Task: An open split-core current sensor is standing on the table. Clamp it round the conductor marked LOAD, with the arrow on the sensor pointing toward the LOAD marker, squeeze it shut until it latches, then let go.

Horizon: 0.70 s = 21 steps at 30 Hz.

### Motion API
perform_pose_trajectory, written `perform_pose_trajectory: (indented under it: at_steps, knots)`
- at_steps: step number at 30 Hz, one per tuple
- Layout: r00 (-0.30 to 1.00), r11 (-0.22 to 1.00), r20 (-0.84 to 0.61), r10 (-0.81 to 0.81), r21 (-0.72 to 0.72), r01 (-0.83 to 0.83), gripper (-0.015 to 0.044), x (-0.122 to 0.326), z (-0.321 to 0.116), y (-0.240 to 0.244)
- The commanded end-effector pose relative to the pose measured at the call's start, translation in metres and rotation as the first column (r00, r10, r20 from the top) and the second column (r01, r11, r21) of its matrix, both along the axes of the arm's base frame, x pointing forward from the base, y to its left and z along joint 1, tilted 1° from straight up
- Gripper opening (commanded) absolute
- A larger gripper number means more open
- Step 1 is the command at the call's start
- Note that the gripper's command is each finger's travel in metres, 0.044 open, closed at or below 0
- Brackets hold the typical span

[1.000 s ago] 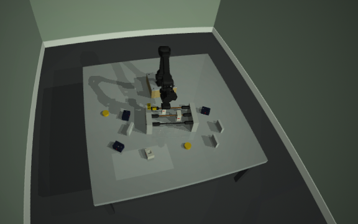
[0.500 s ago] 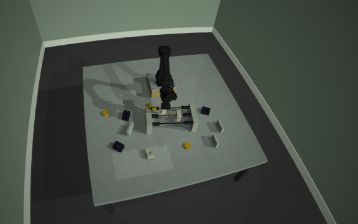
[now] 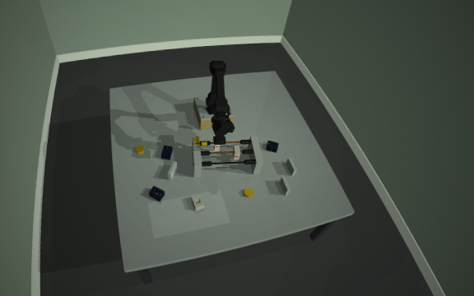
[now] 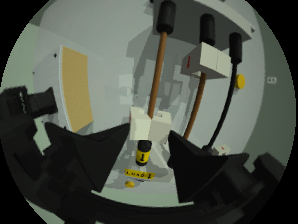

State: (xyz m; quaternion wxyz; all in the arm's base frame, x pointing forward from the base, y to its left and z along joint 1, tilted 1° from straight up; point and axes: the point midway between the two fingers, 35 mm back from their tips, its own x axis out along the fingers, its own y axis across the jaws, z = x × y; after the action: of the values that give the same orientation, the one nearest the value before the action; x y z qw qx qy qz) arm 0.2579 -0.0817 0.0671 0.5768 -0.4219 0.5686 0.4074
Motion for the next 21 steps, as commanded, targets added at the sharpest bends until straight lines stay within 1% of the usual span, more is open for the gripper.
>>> perform_pose_trajectory:
  at_steps: [1, 10, 18, 21]
  knots:
    - [1.0, 1.0, 0.0, 0.0, 0.0, 0.0, 0.021, 0.0, 0.0, 0.0]
    - [1.0, 1.0, 0.0, 0.0, 0.0, 0.0, 0.044, 0.0, 0.0, 0.0]
    - [1.0, 1.0, -0.002, 0.0, 0.001, 0.0, 0.044, 0.0, -0.002, 0.0]
    - [1.0, 1.0, -0.022, 0.004, 0.006, -0.004, 0.044, 0.0, -0.033, -0.001]
